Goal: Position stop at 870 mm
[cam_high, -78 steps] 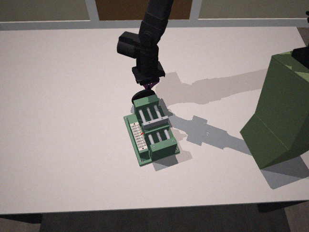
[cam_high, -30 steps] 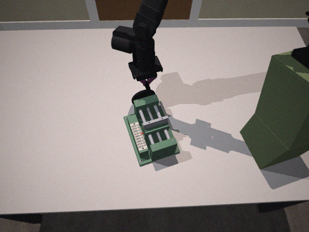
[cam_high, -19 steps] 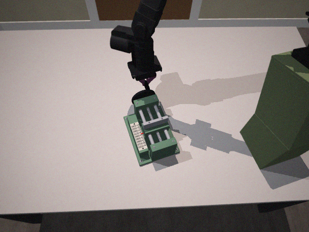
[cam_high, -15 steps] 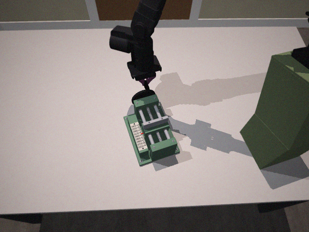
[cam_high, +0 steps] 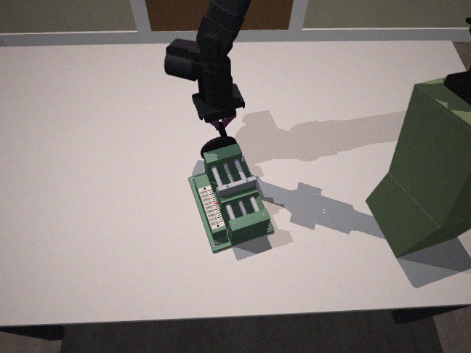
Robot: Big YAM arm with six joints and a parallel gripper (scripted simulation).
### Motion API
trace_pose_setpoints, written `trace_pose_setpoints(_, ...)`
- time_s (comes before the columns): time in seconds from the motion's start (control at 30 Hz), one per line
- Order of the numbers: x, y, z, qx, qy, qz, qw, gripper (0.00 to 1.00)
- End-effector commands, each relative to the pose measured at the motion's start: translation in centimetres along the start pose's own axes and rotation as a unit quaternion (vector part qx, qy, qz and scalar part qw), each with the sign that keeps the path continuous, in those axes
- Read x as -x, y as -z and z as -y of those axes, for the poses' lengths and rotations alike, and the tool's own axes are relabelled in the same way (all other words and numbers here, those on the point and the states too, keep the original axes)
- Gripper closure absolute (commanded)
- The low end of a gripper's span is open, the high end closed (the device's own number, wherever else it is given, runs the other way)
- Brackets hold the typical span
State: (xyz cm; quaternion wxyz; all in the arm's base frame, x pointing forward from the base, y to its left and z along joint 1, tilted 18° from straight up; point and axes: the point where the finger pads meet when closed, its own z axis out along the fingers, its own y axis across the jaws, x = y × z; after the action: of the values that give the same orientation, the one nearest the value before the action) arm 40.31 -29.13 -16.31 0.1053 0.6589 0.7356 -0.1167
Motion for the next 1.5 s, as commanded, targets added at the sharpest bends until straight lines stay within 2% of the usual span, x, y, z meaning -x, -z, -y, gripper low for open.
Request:
trace_pose_setpoints(0.0,1.1,3.2,-4.0,0.035,0.0,0.017,0.999,0.94)
trace_pose_setpoints(0.5,1.1,3.5,-5.1,0.036,0.0,0.018,0.999,0.94)
trace_pose_setpoints(0.6,1.0,3.3,-5.2,0.035,0.0,0.017,0.999,0.94)
trace_pose_setpoints(0.67,0.1,2.0,-4.9,0.024,0.004,0.009,1.0,0.94)
trace_pose_setpoints(0.73,-0.1,1.7,-5.0,0.021,0.005,0.007,1.0,0.94)
trace_pose_setpoints(0.87,0.3,2.0,-5.4,0.028,0.002,0.012,1.0,0.94)
trace_pose_setpoints(1.0,-0.1,1.4,-5.3,0.022,0.005,0.008,1.0,0.94)
trace_pose_setpoints(1.47,-0.1,0.9,-6.3,0.025,0.004,0.009,1.0,0.94)
